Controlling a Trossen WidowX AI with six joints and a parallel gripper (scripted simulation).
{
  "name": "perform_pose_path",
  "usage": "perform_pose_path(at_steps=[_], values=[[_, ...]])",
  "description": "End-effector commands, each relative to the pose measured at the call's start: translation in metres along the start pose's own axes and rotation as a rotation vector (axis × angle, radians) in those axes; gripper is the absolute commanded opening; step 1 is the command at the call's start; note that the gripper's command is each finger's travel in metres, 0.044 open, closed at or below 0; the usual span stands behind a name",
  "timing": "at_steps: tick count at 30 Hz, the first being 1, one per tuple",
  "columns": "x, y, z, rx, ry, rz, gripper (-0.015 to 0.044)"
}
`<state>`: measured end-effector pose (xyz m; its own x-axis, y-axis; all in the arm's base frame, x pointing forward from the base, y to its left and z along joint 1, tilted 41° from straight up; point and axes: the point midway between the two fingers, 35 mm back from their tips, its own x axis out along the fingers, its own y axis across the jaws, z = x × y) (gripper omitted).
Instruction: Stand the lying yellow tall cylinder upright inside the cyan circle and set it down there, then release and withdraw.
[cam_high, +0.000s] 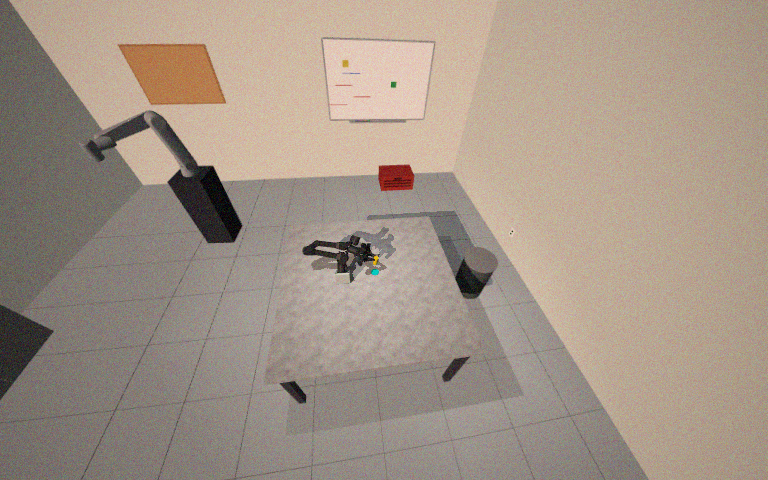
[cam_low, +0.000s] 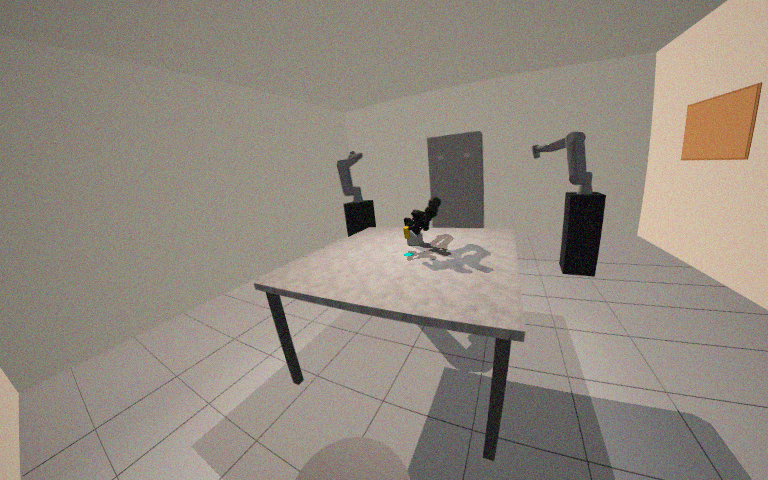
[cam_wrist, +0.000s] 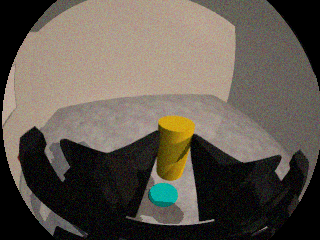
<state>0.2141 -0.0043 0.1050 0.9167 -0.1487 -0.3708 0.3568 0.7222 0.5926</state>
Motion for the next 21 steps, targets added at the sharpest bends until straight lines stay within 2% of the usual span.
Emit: perform_pose_path(at_steps=[1,21], values=[[0.004,0.0,-0.005,0.012,0.005,-0.014,0.0105],[0.016,0.004,-0.033,0.037,0.023,-0.065,0.0105]])
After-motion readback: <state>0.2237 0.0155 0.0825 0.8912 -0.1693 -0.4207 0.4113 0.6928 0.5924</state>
